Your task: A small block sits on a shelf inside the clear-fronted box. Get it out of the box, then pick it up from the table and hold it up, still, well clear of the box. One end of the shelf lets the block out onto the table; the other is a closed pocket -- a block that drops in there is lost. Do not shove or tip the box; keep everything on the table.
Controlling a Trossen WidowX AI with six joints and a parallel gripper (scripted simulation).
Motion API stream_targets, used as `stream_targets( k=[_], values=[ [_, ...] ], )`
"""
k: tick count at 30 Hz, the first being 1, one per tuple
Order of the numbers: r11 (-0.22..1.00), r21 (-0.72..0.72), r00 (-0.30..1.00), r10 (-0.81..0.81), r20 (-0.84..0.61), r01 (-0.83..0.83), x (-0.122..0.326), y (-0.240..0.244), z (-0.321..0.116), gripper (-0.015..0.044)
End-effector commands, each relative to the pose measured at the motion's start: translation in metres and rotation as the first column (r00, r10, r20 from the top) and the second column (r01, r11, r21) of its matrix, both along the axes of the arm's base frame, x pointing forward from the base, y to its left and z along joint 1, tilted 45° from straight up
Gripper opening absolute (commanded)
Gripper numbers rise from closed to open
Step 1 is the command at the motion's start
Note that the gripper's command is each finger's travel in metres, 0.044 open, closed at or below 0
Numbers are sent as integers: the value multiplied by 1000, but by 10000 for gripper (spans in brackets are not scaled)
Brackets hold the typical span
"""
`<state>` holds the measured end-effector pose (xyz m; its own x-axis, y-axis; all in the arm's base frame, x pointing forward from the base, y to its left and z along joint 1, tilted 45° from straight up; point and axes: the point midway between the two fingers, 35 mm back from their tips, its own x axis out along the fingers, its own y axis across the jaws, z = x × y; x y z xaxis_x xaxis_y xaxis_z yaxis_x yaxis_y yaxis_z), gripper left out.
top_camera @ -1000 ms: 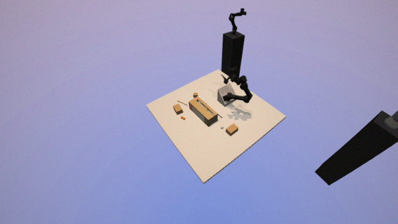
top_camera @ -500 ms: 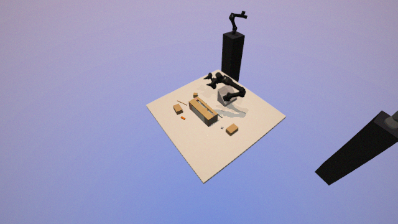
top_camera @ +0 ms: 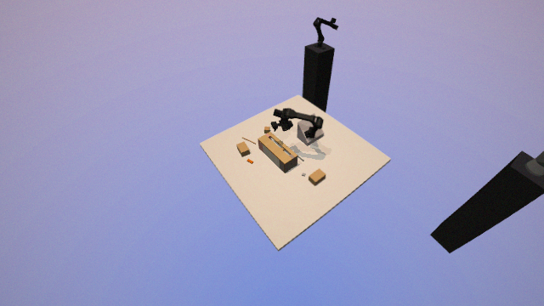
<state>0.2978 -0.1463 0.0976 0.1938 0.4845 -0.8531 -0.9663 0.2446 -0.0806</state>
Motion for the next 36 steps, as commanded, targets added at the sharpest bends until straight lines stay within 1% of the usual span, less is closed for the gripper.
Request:
stream_targets(
  k=[1, 2, 4, 17, 36],
  values=[
    [896, 324, 950, 312, 24, -303, -18, 61, -39, 400],
    [865, 372, 937, 347, 44, -337, -21, 69, -43, 400],
    [833, 414, 925, 374, 65, -366, -23, 77, -46, 400],
    [832, 416, 925, 375, 66, -367, -23, 79, -47, 400],
    [833, 415, 925, 375, 66, -367, -21, 97, -71, 400]
  ],
)
